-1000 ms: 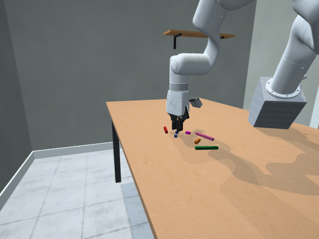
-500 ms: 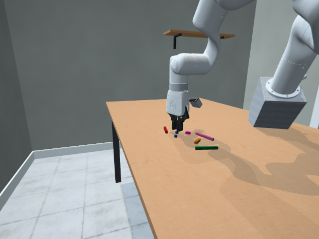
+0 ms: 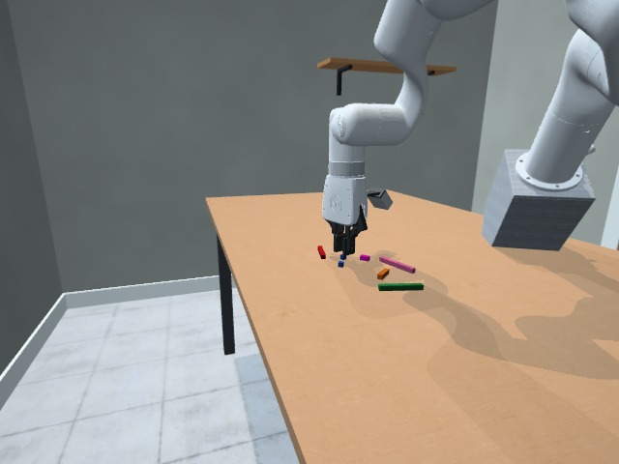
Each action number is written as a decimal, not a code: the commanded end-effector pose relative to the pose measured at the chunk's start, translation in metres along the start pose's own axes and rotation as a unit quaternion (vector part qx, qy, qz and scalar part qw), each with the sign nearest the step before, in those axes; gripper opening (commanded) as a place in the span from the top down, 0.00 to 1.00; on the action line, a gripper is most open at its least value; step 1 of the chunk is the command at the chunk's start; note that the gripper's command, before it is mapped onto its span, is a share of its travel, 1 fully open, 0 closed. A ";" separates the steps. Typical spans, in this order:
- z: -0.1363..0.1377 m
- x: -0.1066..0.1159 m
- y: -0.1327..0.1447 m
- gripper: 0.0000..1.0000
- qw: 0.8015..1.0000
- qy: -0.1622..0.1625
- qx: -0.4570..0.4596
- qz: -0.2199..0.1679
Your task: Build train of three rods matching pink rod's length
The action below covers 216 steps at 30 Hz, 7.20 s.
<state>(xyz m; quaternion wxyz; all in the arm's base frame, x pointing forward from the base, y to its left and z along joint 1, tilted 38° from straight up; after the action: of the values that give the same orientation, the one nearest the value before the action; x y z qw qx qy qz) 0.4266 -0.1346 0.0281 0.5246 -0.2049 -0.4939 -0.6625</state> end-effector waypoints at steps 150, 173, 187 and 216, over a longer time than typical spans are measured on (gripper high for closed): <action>-0.001 -0.013 0.002 0.96 1.000 -0.001 0.000 -0.001; -0.001 0.076 0.002 0.96 1.000 -0.001 0.000 -0.001; -0.001 0.087 0.002 0.96 1.000 -0.001 0.000 -0.001; 0.208 0.083 0.052 0.96 0.994 -0.009 0.111 0.004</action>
<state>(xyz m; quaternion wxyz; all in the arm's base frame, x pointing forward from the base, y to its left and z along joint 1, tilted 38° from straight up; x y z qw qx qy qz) 0.4000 -0.0204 0.1880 0.5436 -0.1619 -0.5563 -0.6074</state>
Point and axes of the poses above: the point where the finger pads meet when closed, its own x axis back along the fingers, its own z axis across the jaws, y = z × x, the point moved 9 cm from there along x, back along the fingers, and after that the axes turned 5 degrees about -x, right-handed, at the moved point
